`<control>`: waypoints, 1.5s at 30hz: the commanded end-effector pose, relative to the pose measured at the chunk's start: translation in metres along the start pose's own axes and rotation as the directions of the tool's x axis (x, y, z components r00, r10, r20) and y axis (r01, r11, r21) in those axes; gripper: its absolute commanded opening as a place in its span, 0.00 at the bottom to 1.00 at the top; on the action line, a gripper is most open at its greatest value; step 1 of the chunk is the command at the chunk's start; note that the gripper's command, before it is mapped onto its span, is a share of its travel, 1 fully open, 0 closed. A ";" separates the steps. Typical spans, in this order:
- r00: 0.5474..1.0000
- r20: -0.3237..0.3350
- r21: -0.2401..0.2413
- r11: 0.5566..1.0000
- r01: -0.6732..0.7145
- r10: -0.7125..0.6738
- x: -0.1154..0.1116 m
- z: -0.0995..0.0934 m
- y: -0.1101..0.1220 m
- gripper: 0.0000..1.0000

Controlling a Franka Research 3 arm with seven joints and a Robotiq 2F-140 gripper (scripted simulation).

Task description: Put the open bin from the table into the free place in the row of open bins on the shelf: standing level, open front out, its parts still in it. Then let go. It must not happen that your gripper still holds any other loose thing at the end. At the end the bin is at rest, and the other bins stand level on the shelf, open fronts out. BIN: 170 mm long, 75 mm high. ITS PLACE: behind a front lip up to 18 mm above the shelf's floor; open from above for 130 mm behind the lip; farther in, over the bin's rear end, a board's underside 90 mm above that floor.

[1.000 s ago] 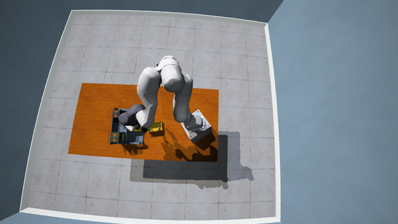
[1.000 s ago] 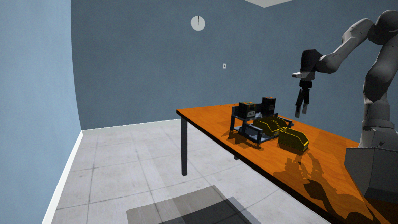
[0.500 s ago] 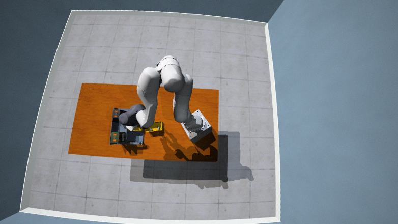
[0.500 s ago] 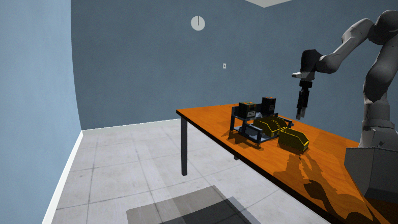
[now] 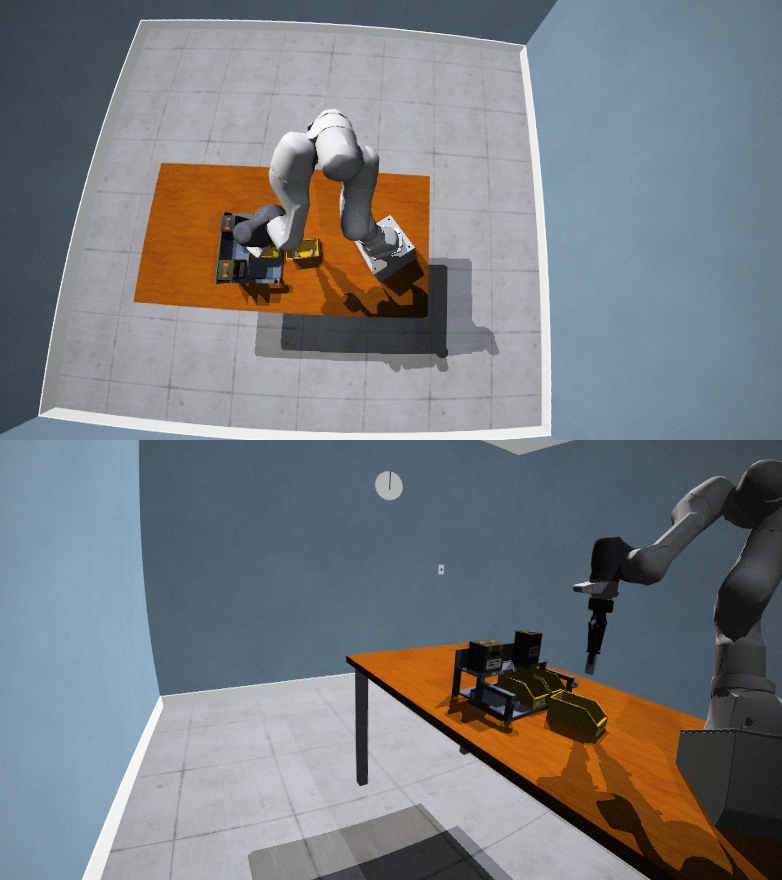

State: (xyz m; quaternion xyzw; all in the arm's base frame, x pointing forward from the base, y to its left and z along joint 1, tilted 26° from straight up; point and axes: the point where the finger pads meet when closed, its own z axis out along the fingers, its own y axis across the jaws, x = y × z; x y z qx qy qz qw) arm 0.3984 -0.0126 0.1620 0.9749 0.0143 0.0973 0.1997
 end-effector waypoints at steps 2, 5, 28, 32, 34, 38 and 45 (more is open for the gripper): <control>1.000 -0.002 0.001 1.000 -0.004 0.004 0.000 0.000 0.000 0.00; 1.000 -0.002 0.001 1.000 -0.004 0.004 0.000 0.000 0.000 0.00; 1.000 -0.002 0.001 1.000 -0.004 0.004 0.000 0.000 0.000 0.15; 1.000 -0.002 0.001 1.000 -0.004 0.004 0.000 0.000 0.000 0.15; 1.000 -0.002 0.001 1.000 -0.004 0.004 0.000 0.000 0.000 0.15; 1.000 -0.002 0.001 1.000 -0.004 0.004 0.000 0.000 0.000 0.15; 1.000 -0.002 0.001 1.000 -0.004 0.004 0.000 0.000 0.000 0.15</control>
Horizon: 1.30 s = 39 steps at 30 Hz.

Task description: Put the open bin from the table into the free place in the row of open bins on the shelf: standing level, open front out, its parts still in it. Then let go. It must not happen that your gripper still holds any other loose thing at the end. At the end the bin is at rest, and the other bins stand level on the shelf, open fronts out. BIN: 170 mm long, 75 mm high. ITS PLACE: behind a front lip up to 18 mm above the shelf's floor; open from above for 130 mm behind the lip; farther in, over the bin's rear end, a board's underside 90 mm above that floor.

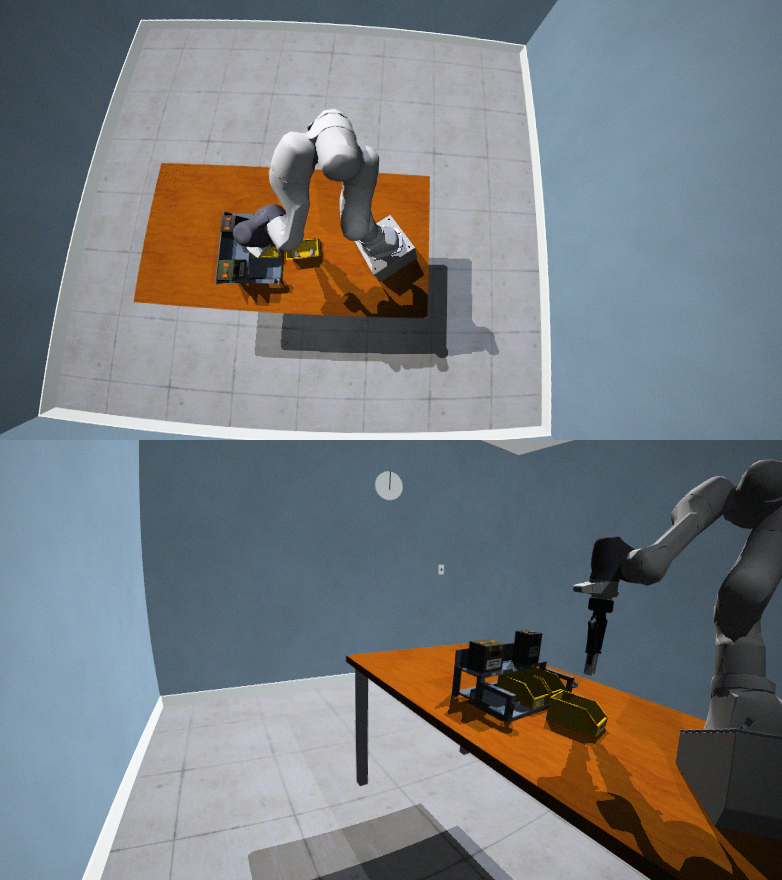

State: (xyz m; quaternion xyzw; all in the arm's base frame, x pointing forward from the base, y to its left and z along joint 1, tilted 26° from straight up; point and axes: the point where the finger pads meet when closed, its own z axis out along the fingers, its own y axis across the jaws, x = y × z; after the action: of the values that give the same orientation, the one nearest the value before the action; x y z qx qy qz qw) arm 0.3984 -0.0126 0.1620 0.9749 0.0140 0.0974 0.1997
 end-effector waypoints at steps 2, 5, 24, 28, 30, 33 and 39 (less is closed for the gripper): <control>1.000 -0.002 0.001 1.000 -0.003 0.003 0.000 0.000 0.000 0.15; 1.000 -0.002 0.001 1.000 -0.003 0.003 0.000 0.000 0.000 0.15; 1.000 -0.002 -0.001 1.000 -0.005 0.005 0.000 0.006 0.000 0.15; 1.000 -0.002 -0.001 1.000 -0.005 0.005 0.000 0.012 0.000 0.15; 1.000 -0.002 -0.001 1.000 -0.005 0.005 0.000 0.016 0.000 0.15; 1.000 -0.002 -0.001 1.000 -0.005 0.005 0.000 0.018 0.000 0.15; 1.000 -0.002 -0.001 1.000 -0.005 0.005 0.000 0.030 0.001 0.15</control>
State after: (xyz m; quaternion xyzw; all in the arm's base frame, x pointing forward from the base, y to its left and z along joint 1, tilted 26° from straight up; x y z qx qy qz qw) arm 0.4007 -0.0246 0.1398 0.9749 0.0152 0.0925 0.2021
